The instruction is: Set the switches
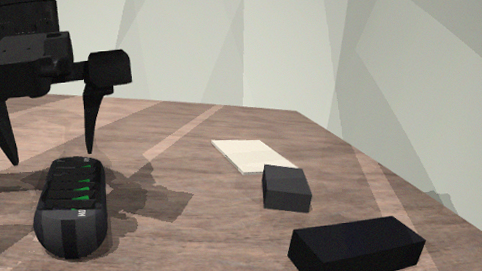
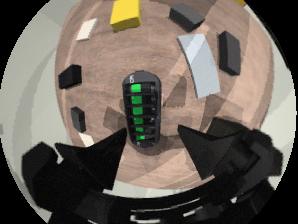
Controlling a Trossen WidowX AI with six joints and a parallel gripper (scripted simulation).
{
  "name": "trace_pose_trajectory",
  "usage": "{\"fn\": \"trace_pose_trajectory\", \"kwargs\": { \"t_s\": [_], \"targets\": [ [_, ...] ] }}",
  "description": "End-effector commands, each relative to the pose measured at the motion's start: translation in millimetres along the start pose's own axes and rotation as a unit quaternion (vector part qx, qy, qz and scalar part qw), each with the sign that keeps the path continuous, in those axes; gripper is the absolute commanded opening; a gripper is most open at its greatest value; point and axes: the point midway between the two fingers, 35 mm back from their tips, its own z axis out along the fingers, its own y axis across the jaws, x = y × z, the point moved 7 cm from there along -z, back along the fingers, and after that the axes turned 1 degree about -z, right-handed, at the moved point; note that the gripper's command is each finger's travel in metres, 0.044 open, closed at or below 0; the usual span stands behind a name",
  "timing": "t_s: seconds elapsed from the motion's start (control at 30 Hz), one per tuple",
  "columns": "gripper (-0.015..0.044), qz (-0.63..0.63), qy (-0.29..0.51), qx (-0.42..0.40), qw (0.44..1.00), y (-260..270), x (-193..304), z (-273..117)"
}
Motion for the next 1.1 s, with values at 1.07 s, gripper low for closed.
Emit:
{"fn": "trace_pose_trajectory", "kwargs": {
  "t_s": [1.07],
  "targets": [
    [0.0440, 0.002, 0.070, 0.081, 0.994, 38, -78, 1]
  ]
}}
